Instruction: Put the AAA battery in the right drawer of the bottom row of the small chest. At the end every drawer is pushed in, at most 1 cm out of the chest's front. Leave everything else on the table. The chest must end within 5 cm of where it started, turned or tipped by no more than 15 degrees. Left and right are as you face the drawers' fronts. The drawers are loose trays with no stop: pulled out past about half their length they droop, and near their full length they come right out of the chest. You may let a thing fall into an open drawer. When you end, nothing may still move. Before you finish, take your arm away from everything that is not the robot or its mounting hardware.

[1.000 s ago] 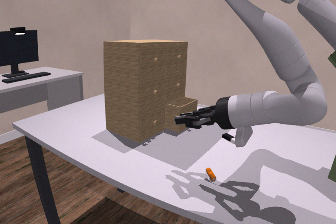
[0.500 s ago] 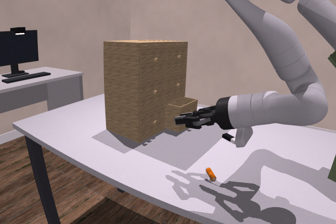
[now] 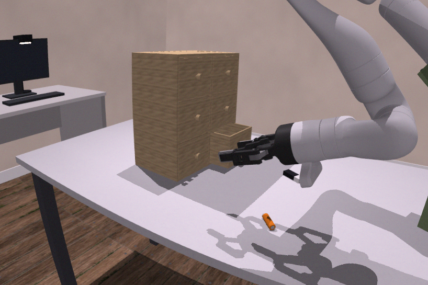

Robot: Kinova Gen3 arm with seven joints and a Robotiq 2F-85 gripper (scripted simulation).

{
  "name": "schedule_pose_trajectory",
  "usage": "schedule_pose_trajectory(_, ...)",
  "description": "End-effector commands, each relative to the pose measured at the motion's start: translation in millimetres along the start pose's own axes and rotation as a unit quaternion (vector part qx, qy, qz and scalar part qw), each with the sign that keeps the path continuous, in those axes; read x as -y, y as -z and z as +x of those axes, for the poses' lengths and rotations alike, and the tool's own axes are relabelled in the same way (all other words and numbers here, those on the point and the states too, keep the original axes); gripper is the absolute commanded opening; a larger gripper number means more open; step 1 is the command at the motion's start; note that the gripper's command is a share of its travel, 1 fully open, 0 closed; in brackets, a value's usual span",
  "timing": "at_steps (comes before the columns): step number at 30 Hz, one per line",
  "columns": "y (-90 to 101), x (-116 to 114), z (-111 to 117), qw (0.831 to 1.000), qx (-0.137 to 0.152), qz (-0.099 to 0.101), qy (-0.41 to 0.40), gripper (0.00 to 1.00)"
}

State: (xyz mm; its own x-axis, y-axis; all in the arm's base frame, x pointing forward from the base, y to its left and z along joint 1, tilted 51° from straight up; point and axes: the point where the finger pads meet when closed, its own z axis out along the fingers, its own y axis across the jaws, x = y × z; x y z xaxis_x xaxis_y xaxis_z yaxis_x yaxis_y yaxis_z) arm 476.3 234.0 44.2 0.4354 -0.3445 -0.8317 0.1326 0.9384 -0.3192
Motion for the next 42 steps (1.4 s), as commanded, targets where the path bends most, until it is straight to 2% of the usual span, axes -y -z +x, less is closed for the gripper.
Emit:
schedule_pose_trajectory(1,0.1,-0.5,-0.7,1.000,0.000,0.000,-0.001,1.00)
schedule_pose_trajectory(11,0.1,-0.5,-0.8,1.000,-0.002,0.000,-0.001,1.00)
schedule_pose_trajectory(22,0.4,-0.5,-1.9,1.000,-0.019,0.000,-0.001,1.00)
schedule_pose_trajectory(29,1.2,-0.5,-3.8,0.999,-0.050,0.000,-0.001,1.00)
schedule_pose_trajectory(36,2.3,-0.5,-6.8,0.995,-0.099,0.000,-0.001,1.00)
schedule_pose_trajectory(38,2.3,-0.5,-6.8,0.995,-0.099,0.000,-0.001,1.00)
schedule_pose_trajectory(42,3.0,-0.5,-8.9,0.991,-0.133,0.000,0.000,1.00)
